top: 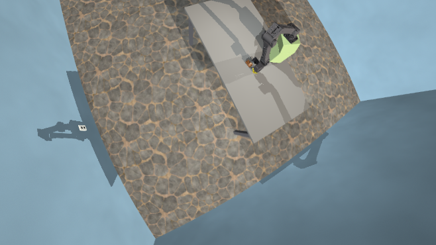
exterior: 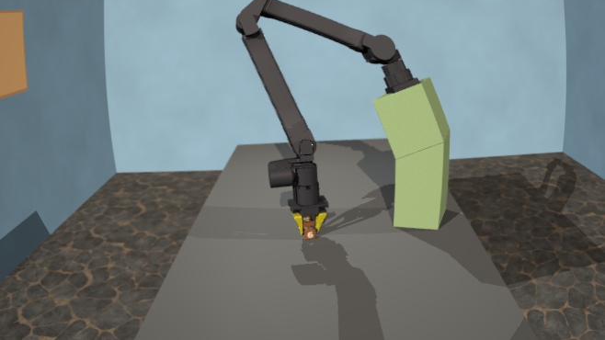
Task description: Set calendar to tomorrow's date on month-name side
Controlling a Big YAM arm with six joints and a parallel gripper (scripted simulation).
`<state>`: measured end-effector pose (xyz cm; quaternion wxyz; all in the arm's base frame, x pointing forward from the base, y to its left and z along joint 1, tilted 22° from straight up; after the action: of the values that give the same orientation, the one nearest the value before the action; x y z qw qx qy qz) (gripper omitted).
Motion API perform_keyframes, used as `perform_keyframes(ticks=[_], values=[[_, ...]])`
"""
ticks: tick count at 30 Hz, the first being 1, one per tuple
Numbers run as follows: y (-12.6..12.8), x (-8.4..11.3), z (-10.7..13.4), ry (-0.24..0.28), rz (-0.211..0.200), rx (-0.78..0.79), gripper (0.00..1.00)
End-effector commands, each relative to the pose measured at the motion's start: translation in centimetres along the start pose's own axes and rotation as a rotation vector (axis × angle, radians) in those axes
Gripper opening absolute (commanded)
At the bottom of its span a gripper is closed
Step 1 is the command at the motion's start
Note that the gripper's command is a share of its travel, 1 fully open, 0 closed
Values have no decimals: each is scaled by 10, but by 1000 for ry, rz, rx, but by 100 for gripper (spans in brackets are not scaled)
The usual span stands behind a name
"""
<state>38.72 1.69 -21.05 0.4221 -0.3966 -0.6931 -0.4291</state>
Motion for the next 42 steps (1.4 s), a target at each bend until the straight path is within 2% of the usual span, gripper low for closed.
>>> perform_keyframes(ticks=[1,39,40,42], values=[[-5,-5,-4,-4,2,2,45],[-6,-5,-4,-3,4,2,45],[-6,-5,-4,-3,4,2,26],[-6,-5,-4,-4,4,2,26]])
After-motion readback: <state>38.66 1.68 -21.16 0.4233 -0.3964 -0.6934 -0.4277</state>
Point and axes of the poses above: the point where the finger pads meet when closed, its own x axis back along the fingers, its own y axis across the jaws, z = x × y, the point moved 6 cm from there along x, back along the fingers, and after that the axes turned 11 degrees about x, right-handed, at the moved point
